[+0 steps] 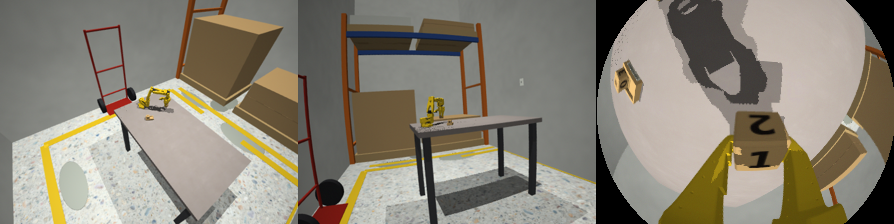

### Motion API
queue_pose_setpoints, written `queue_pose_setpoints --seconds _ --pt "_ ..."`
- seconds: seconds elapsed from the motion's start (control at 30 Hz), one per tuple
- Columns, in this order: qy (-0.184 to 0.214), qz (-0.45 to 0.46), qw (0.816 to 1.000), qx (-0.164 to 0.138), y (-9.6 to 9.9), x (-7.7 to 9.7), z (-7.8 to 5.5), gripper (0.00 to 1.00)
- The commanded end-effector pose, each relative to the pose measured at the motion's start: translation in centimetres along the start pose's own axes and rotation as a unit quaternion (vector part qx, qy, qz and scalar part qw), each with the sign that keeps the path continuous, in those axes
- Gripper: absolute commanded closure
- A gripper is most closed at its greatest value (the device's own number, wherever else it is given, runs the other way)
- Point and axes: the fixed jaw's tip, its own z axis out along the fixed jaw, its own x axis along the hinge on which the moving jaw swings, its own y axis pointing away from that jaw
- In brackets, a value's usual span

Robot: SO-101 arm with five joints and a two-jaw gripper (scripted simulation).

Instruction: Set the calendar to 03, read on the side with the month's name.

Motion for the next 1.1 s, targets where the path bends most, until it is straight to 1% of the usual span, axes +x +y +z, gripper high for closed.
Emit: queue_pose_setpoints --seconds 0.0,0.17,0.3,0.37,0.5,0.7,0.87,0.93,1.07 --pt "0.03 0.048 0.998 0.019 -0.14 0.46 -1.42 1.0" --pt "0.029 0.116 0.993 0.021 -0.15 0.36 -1.41 1.0" --pt "0.027 0.177 0.984 0.023 -0.18 0.26 -1.41 1.0" --pt "0.027 0.177 0.984 0.023 -0.18 0.26 -1.41 1.0" --pt "0.026 0.243 0.969 0.024 -0.22 0.16 -1.4 1.0" --pt "0.023 0.349 0.937 0.027 -0.31 0.02 -1.4 1.0" --pt "0.02 0.439 0.898 0.029 -0.42 -0.09 -1.39 1.0" --pt "0.02 0.439 0.898 0.029 -0.42 -0.09 -1.39 1.0" --pt "0.018 0.51 0.859 0.031 -0.53 -0.17 -1.39 1.0"
